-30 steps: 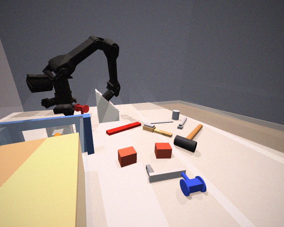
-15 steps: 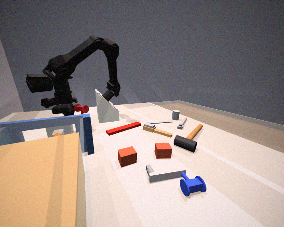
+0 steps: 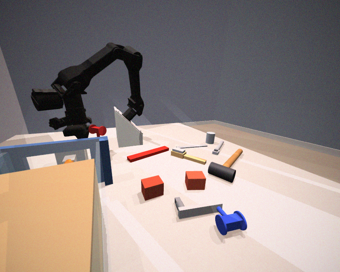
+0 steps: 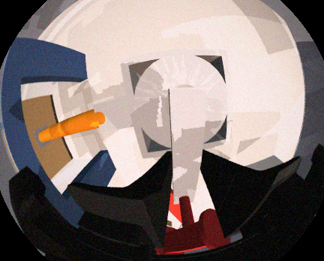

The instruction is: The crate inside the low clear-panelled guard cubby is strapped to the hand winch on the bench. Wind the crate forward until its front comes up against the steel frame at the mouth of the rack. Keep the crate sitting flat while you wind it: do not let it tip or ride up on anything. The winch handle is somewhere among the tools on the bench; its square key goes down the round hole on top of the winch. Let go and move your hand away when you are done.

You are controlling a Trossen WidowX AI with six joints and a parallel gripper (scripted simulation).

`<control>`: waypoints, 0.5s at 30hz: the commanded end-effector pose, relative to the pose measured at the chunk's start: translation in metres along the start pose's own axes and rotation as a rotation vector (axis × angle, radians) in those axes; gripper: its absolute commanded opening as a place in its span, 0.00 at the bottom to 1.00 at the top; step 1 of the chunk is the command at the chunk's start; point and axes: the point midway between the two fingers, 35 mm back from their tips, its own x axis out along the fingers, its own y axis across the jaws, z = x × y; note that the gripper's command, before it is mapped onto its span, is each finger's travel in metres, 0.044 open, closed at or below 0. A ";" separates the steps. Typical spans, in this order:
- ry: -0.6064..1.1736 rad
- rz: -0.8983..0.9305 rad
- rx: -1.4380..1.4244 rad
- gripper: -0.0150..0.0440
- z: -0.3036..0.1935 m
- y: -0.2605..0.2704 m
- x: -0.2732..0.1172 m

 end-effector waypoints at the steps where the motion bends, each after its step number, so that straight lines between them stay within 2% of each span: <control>1: -0.002 -0.011 -0.023 0.25 0.000 -0.001 0.004; 15: -0.004 -0.014 -0.061 0.25 0.000 -0.003 0.004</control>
